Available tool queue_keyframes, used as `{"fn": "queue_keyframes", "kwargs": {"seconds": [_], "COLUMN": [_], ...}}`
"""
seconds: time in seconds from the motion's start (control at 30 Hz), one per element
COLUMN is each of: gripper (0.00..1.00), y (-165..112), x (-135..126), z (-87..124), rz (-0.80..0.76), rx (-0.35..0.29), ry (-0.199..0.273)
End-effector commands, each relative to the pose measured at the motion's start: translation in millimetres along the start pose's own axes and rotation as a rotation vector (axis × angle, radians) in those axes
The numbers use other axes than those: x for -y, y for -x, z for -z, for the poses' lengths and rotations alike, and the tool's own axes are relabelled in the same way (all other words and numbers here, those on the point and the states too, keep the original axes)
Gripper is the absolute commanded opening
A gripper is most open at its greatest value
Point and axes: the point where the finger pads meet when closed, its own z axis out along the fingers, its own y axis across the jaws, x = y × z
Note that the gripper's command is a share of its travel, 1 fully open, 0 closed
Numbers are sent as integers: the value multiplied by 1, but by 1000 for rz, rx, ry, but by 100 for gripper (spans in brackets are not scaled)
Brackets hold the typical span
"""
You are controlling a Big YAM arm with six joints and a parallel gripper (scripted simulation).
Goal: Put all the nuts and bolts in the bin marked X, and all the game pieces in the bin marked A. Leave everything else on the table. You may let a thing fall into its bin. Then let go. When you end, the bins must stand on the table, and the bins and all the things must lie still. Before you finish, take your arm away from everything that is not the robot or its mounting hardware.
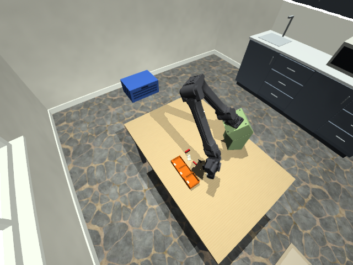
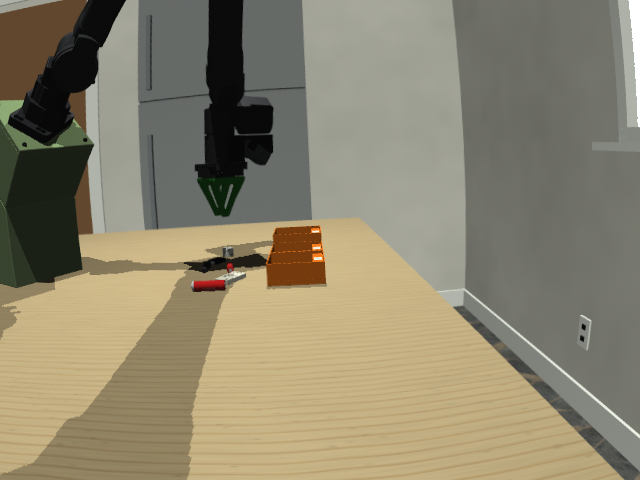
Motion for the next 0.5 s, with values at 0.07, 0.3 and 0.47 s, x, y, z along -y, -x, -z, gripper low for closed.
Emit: {"fn": "queue_keyframes", "kwargs": {"seconds": [0.07, 0.3, 0.47], "gripper": [30, 30, 30], "y": [24, 8, 7], "x": [18, 7, 6], "z": [8, 2, 3], "rz": [-24, -3, -7], "rx": [55, 30, 35], "ry": [-13, -6, -6]}}
